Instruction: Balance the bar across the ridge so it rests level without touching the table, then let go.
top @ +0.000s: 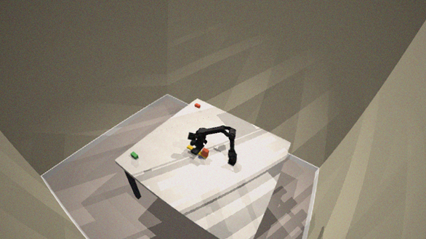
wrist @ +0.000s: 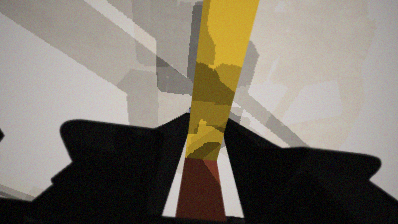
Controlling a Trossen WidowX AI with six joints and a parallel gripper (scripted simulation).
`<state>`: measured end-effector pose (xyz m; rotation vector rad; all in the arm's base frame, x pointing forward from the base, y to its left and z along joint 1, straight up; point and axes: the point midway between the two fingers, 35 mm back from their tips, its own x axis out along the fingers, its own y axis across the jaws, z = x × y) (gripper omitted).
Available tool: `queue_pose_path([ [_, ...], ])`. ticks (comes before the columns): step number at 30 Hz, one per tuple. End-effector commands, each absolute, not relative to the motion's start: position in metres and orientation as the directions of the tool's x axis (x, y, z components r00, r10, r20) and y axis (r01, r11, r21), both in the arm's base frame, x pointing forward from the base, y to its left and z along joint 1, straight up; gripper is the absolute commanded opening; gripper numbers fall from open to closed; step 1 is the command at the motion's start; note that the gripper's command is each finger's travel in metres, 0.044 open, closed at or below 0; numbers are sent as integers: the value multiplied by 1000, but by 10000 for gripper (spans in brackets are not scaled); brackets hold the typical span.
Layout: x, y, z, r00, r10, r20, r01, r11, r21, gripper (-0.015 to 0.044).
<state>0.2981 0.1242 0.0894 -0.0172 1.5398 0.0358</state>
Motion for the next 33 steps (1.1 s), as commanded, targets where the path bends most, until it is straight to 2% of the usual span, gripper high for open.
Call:
queue_pose_path([
  [1, 298, 124, 89, 31, 12, -999, -34, 999, 11, 0],
  [30, 298, 124, 89, 31, 12, -999, -34, 999, 11, 0],
  [33, 298, 124, 89, 31, 12, -999, -34, 999, 11, 79],
])
